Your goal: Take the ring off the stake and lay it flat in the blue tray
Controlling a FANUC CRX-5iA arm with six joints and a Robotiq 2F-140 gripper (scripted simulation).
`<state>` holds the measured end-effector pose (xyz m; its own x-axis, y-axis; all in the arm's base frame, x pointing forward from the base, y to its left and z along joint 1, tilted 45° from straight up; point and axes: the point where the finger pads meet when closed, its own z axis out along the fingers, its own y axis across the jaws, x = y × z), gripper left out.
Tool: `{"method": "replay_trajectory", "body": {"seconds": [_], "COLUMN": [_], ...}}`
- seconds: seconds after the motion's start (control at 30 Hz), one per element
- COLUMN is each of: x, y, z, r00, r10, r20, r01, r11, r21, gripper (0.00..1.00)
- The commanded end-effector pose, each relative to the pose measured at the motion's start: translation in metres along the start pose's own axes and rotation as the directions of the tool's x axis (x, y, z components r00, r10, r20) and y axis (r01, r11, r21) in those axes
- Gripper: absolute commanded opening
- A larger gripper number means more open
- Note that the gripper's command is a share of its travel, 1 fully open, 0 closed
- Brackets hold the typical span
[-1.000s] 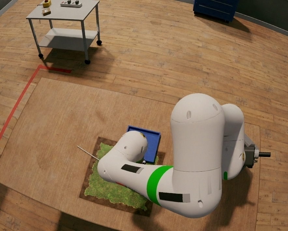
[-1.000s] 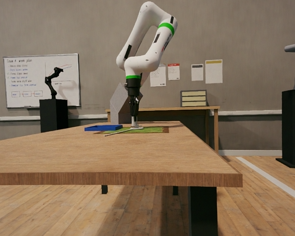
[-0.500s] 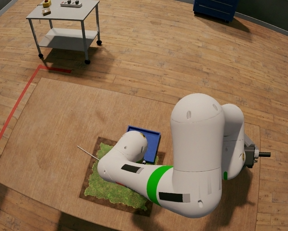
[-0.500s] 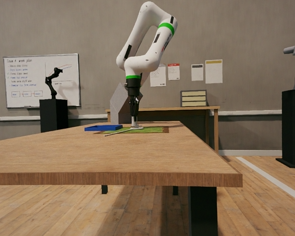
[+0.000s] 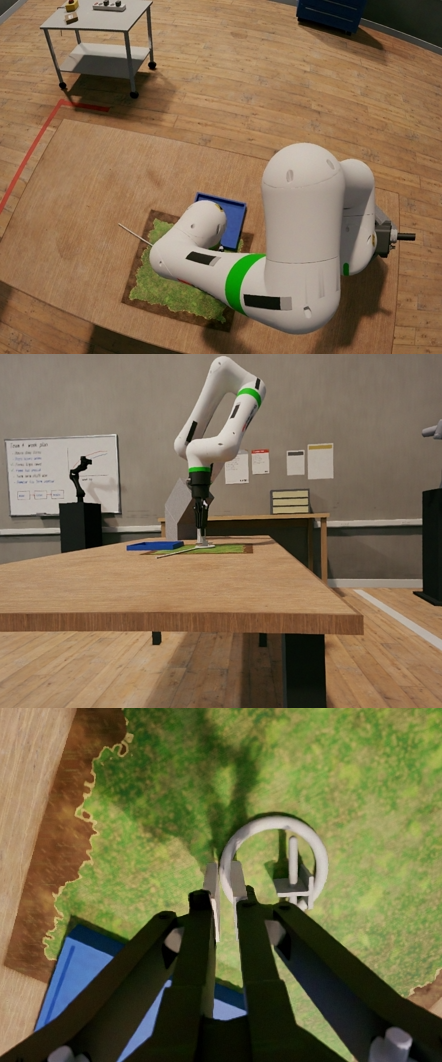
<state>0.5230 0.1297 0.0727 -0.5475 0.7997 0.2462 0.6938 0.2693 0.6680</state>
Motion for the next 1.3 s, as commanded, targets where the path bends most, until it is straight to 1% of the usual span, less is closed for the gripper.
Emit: {"method": "replay_trajectory", "body": {"seconds": [0.0,0.73,0.77,1.27], "x": [-0.0004,-0.0004,-0.0004,-0.0004], "y": [0.0004,0.0004,0.0004,0.0004], "z": [-0.0005,-0.0005,-0.0005,-0.0005], "r00": [1.0,1.0,1.0,1.0], "r10": [0.0,0.0,0.0,0.0], "r20": [0.001,0.001,0.001,0.001], "r01": [0.0,0.0,0.0,0.0], "r11": [1.0,1.0,1.0,1.0], "r21": [-0.001,-0.001,-0.001,-0.001], "gripper": [0.16,0.16,0.24,0.24]}}
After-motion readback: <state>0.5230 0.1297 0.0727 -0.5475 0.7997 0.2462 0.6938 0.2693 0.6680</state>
